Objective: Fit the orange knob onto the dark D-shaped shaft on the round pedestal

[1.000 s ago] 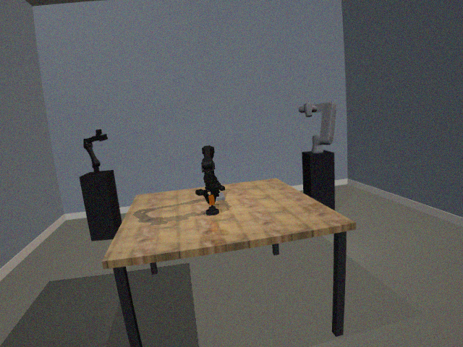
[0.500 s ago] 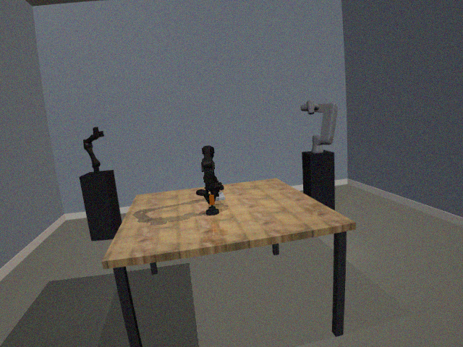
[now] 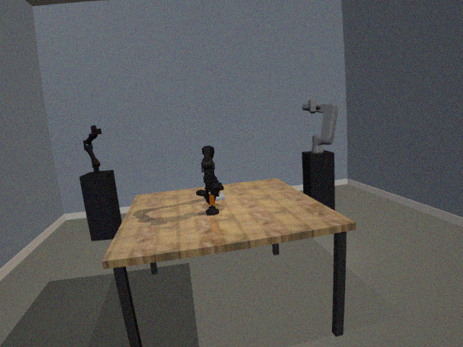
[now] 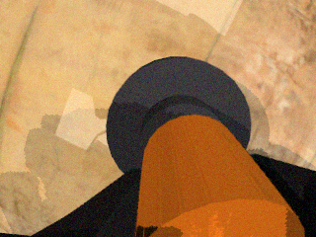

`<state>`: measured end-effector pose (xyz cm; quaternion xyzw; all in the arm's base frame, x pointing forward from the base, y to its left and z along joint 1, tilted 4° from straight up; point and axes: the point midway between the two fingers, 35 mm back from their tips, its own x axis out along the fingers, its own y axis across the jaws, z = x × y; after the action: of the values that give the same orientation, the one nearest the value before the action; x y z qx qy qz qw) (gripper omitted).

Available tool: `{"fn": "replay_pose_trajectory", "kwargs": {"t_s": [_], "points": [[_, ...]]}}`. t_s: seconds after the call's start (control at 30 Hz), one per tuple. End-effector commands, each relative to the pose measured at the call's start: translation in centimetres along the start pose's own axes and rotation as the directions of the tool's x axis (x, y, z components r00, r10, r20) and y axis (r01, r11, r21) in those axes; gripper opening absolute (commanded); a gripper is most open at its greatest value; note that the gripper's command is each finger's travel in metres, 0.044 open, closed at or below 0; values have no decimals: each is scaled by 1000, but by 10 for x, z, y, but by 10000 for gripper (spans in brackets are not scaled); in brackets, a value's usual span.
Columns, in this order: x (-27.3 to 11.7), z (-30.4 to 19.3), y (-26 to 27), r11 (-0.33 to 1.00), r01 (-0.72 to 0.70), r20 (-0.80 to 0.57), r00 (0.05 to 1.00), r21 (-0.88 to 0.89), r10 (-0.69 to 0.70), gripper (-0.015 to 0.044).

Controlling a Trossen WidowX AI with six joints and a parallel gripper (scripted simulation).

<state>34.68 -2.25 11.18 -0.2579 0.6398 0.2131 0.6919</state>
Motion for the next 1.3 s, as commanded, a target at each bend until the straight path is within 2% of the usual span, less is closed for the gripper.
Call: {"fn": "replay_pose_trajectory", "kwargs": {"t_s": [0.0,0.7,0.93,1.27], "points": [[-2,-1,2,1000,1,5,1000,-6,-1,0],[-3,0,1,1000,1,5,1000,-6,-1,0],[-5,1,-1,979,2,5,1000,-203,-1,0],[-3,1,0,977,2,5,1000,-214,-1,0]]}}
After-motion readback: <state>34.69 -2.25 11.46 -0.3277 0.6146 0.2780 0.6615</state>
